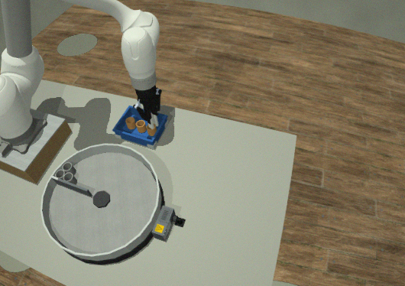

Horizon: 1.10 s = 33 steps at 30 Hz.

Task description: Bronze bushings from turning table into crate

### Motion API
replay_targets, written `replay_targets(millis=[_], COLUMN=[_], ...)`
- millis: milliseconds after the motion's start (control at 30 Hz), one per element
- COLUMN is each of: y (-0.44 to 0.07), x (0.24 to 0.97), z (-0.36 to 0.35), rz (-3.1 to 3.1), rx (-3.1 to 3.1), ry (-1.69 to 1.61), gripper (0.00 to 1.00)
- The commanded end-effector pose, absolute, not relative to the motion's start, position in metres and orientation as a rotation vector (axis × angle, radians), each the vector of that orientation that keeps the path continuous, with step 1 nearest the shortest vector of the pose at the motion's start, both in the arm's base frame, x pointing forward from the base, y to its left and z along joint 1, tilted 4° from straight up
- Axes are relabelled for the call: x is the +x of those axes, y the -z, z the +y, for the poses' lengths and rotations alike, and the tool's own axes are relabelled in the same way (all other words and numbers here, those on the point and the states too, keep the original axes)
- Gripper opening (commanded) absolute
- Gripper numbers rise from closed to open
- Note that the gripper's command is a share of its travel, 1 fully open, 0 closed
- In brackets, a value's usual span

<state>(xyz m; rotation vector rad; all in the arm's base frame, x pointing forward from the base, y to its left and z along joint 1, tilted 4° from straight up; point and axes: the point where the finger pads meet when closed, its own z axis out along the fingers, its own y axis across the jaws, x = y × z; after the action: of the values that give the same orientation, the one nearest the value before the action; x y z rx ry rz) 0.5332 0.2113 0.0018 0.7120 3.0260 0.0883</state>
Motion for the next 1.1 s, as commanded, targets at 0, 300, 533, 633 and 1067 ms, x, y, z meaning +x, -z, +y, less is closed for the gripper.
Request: replay_targets(millis=[0,300,533,633,1067], y=[0.001,0.001,0.001,0.001,-0.014], x=[0.532,0.532,0.532,0.532,0.531], z=[0.213,0.213,0.213,0.213,0.212], rz=[3.026,3.026,3.026,3.026,3.026], rx=[0.720,0.720,0.720,0.720,0.720], ry=[-0.093,-0.093,-0.093,-0.093,-0.093], gripper=[0.10,0.10,0.10,0.10,0.10])
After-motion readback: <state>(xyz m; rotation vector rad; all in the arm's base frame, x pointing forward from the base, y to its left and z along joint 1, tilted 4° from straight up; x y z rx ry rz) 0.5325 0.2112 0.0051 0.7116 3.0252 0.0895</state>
